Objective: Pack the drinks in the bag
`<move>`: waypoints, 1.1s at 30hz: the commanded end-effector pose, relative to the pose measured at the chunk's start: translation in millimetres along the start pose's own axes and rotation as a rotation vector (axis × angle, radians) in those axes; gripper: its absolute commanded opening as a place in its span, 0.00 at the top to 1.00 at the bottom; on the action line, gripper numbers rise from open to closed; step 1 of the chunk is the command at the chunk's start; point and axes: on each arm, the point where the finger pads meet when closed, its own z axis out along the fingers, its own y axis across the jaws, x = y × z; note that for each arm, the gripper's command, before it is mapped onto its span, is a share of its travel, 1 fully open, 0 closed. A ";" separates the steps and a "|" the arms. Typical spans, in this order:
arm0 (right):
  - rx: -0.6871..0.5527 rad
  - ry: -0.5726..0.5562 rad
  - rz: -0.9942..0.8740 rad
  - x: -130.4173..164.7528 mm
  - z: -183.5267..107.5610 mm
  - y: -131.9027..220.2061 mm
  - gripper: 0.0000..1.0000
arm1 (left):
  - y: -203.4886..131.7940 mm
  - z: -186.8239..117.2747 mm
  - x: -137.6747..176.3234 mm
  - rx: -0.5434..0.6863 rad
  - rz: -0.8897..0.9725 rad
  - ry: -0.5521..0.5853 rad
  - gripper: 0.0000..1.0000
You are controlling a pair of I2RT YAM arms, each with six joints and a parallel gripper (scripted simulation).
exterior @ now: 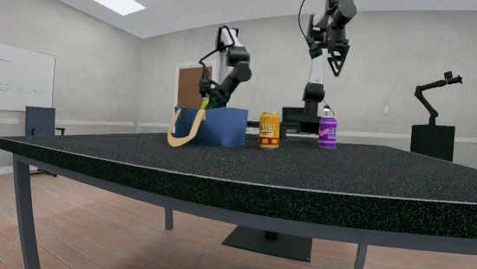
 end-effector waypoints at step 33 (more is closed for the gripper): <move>0.008 -0.046 -0.026 8.7 23.5 -4.9 0.30 | -0.1 -6.8 -2.0 -0.032 -0.002 -0.004 0.00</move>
